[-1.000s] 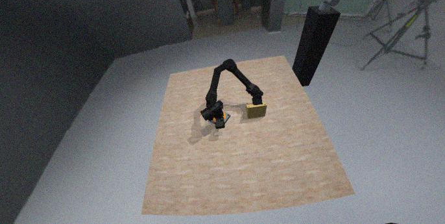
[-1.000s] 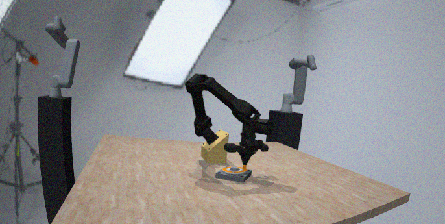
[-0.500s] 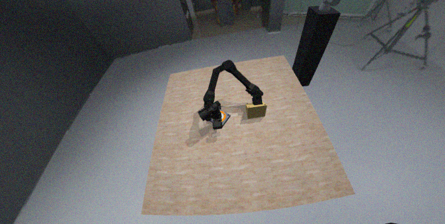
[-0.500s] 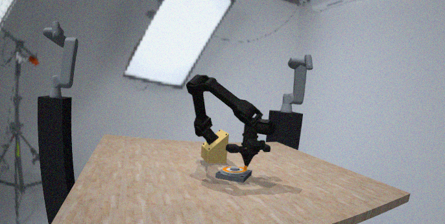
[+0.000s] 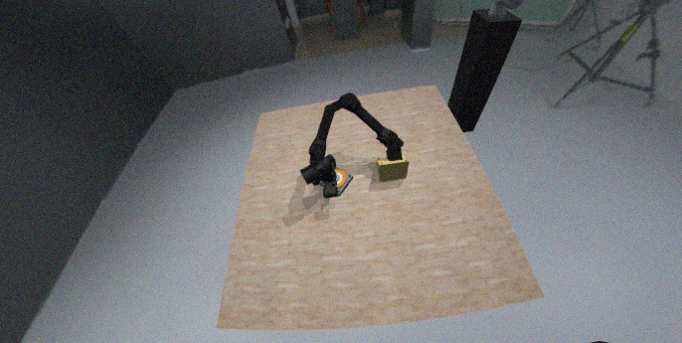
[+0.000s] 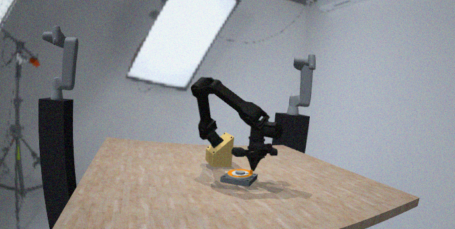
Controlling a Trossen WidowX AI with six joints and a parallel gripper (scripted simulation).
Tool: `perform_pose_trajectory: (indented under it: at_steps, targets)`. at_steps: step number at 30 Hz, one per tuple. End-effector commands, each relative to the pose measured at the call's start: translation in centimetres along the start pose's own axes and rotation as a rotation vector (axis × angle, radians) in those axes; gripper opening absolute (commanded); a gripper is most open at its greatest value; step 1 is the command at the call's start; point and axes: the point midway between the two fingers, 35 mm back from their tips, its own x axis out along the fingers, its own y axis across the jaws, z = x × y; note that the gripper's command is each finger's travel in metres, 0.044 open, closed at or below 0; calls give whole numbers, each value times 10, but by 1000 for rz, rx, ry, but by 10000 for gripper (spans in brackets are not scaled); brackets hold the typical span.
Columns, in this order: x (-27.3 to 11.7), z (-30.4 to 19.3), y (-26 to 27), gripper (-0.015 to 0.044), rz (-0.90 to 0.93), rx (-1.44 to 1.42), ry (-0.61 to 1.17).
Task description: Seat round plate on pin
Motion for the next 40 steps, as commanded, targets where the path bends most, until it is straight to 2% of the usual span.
perform_pose_trajectory:
  at_steps: [1,9,18,40]
  targets:
    - [1,5,-3,0,-3,3,-2]
    - [1,9,-5,0,-3,3,-2]
    - [-41,5,-5,0,-1,3,-1]
    - [-33,5,-4,0,-5,-8,-2]
